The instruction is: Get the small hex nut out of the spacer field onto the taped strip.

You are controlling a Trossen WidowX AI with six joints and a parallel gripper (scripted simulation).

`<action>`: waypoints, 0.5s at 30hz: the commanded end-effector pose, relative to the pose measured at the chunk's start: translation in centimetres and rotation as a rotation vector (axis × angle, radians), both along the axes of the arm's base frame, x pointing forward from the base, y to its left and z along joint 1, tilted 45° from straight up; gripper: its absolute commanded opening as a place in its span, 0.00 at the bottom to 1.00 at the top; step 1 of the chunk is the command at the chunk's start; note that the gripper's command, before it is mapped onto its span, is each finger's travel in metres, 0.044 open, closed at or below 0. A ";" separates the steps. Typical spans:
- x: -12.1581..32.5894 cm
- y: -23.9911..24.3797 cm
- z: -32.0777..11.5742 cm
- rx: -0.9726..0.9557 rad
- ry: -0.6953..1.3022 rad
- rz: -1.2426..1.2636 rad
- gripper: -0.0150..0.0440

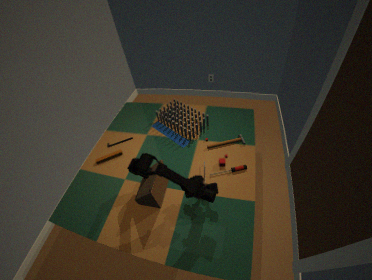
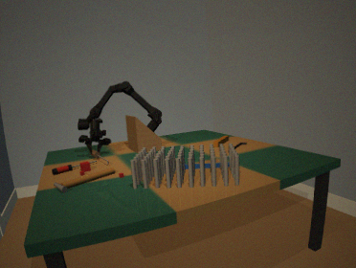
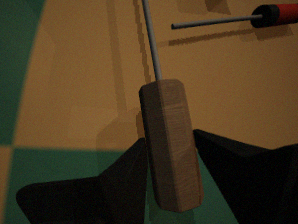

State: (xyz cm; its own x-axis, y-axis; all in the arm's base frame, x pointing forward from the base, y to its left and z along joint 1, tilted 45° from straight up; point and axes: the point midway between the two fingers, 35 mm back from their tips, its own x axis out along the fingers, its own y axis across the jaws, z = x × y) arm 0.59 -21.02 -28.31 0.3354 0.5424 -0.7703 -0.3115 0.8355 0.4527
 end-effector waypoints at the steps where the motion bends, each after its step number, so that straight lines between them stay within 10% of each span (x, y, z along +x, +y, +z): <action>1: -0.1 0.4 -0.3 -0.003 -0.002 0.003 0.25; 15: 0.0 0.3 -0.2 0.000 0.000 0.000 0.79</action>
State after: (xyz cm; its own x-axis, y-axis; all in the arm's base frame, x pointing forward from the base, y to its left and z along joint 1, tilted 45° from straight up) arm 0.54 -20.69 -28.54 0.3351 0.5422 -0.7705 -0.3113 0.8356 0.4526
